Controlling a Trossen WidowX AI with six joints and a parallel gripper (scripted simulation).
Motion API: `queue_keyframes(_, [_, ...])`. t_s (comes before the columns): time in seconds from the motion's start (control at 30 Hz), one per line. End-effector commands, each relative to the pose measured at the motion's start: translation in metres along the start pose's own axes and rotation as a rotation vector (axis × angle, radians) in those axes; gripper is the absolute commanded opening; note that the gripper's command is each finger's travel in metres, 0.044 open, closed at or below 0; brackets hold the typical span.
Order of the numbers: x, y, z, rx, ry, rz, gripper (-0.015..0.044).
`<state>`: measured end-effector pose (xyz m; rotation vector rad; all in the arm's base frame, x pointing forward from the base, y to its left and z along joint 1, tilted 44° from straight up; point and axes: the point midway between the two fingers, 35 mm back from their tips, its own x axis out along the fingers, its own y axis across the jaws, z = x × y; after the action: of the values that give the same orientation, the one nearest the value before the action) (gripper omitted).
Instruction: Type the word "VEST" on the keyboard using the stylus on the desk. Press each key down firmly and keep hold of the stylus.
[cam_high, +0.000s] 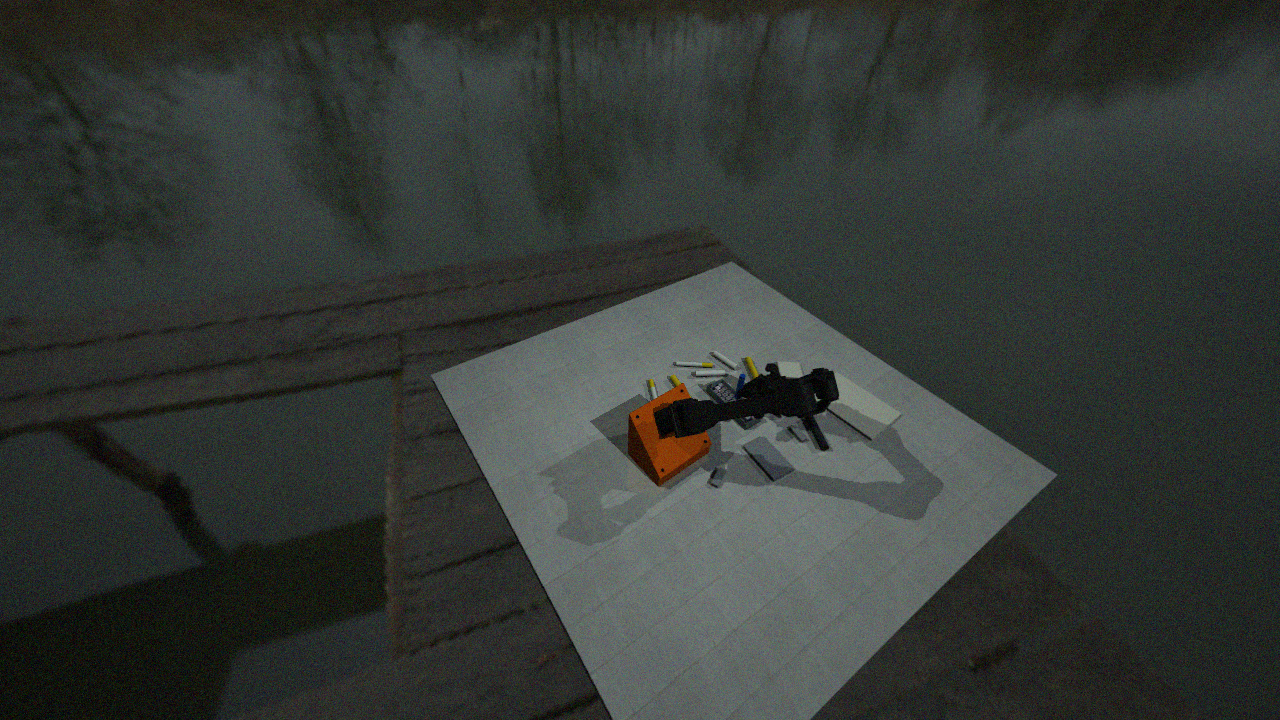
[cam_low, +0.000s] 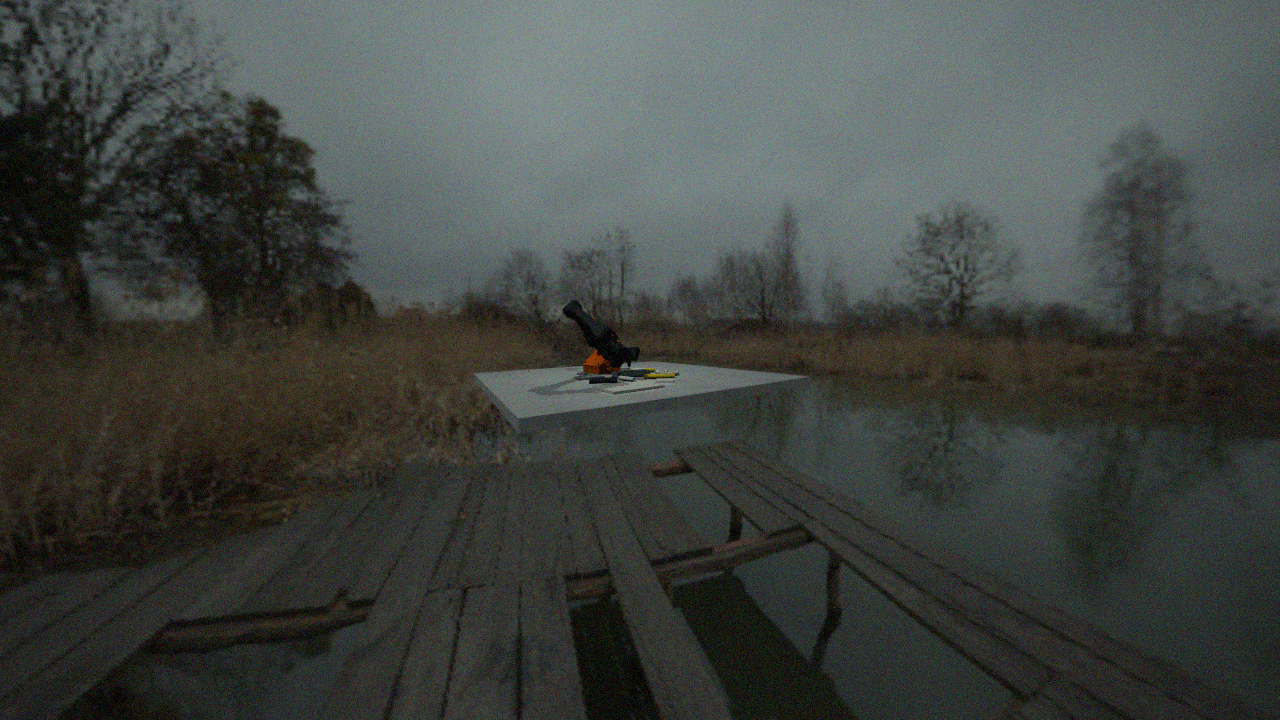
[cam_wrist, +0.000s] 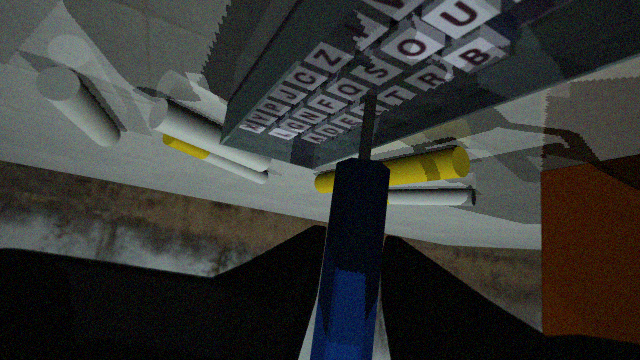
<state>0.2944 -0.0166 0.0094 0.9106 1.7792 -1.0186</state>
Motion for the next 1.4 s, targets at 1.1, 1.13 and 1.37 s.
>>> queue_keyframes(1.1, [0.005, 0.0, 0.007, -0.003, -0.003, -0.003, 0.0081])
queue_keyframes(1.13, [0.003, 0.0, 0.005, -0.003, -0.003, -0.002, 0.0081])
queue_keyframes(1.37, [-0.013, 0.0, -0.023, -0.003, -0.001, -0.002, 0.0081])
